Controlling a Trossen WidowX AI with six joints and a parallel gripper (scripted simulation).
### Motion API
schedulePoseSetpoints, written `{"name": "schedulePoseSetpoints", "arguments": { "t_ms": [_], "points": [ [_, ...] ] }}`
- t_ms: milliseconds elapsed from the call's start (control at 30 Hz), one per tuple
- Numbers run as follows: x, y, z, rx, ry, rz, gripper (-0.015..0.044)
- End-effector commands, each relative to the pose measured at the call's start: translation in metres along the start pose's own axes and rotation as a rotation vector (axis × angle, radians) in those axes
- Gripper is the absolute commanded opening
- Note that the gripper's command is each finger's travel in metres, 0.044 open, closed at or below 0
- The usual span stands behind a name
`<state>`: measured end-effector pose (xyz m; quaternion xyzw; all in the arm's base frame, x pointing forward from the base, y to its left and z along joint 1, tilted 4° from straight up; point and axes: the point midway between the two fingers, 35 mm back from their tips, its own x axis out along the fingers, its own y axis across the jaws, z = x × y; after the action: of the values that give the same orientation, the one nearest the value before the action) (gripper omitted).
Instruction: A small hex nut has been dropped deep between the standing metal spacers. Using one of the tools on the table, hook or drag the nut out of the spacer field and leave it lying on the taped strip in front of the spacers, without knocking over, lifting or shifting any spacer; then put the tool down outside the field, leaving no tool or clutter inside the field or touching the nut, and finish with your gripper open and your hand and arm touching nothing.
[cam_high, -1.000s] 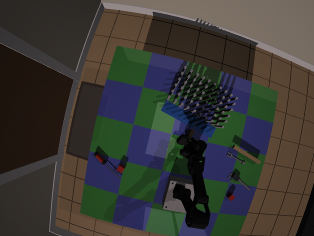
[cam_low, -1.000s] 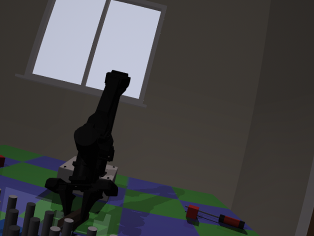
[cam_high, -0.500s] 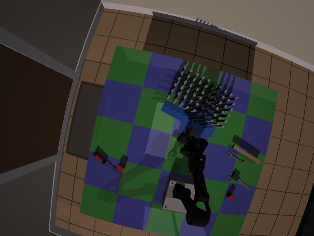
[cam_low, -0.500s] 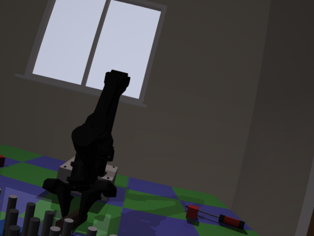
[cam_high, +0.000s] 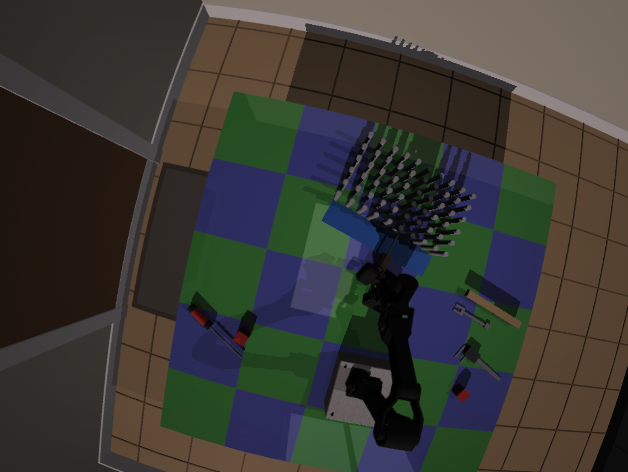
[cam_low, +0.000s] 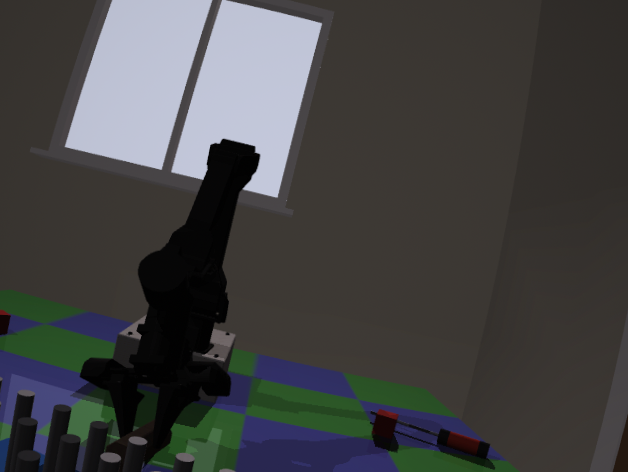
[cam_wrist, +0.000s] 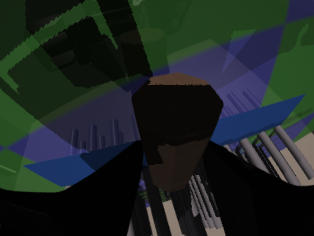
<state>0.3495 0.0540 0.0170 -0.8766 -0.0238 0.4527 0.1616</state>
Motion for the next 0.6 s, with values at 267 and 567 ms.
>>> {"name": "schedulePoseSetpoints", "arguments": {
  "t_ms": [267, 567],
  "points": [
    [0.0026, -0.0024, -0.0109, -0.009, 0.011, -0.009, 0.0000],
    [0.0053, -0.0023, -0.0159, -0.009, 0.012, -0.009, 0.0000]
  ]
}}
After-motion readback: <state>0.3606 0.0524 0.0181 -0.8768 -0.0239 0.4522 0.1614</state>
